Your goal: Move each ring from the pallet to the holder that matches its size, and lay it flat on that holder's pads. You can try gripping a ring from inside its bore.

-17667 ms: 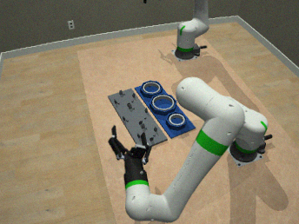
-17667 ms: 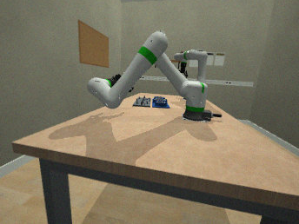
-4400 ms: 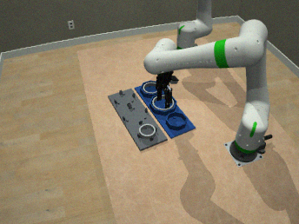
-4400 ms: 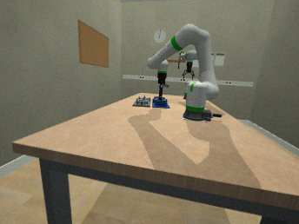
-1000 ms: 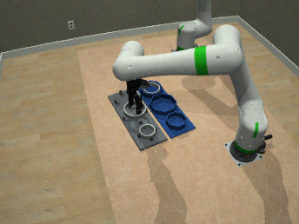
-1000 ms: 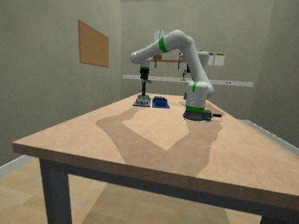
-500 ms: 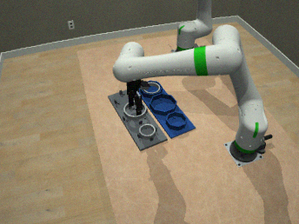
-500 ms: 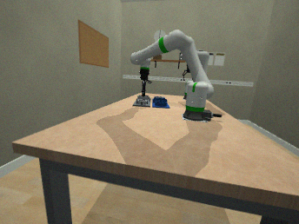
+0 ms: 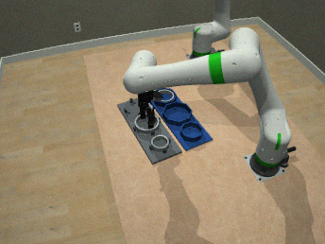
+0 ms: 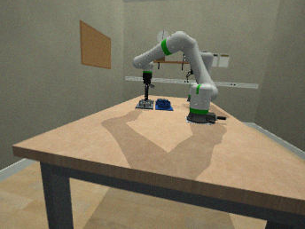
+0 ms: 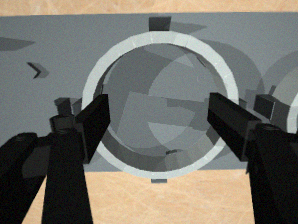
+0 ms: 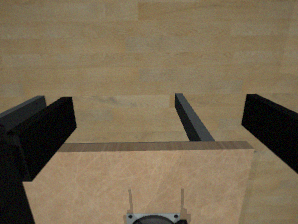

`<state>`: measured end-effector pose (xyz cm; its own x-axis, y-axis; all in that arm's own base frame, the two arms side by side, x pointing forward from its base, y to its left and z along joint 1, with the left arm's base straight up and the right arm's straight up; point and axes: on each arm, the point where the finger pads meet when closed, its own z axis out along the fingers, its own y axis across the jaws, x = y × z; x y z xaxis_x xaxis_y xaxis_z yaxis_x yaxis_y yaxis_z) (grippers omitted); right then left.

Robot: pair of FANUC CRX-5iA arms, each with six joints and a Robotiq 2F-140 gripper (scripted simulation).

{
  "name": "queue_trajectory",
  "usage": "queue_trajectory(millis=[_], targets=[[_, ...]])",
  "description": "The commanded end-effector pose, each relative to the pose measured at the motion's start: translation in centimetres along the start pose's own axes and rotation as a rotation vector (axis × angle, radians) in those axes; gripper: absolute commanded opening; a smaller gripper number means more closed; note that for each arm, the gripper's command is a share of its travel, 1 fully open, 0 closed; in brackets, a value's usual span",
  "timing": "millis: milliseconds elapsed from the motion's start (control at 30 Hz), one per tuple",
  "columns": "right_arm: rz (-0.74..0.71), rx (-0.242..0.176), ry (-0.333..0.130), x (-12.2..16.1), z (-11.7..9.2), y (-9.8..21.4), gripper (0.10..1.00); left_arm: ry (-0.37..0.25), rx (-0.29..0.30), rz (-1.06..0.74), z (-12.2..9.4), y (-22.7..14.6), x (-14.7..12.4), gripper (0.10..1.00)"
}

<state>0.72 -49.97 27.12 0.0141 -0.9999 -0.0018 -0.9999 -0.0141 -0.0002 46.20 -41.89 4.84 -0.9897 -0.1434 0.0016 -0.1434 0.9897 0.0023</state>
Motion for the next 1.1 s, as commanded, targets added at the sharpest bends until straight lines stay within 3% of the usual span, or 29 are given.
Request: queue_trajectory(millis=[0,200,233,733,1067], targets=[[0.0,0.0,0.002,0.0,-0.1,0.0,1.0,-0.002,0.002,0.0,0.0,-0.1,0.0,0.671],[0.0,0.0,0.002,0.0,-0.1,0.0,1.0,-0.002,0.002,0.0,0.0,-0.1,0.0,0.671],[0.0,0.0,0.002,0.0,-0.1,0.0,1.0,-0.002,0.002,0.0,0.0,-0.1,0.0,0.594],[0.0,0.0,0.002,0.0,-0.1,0.0,1.0,-0.002,0.002,0.0,-0.1,-0.1,0.0,0.594],[0.0,0.0,0.002,0.0,-0.1,0.0,1.0,-0.002,0.002,0.0,-4.7,-0.1,0.0,0.594]])
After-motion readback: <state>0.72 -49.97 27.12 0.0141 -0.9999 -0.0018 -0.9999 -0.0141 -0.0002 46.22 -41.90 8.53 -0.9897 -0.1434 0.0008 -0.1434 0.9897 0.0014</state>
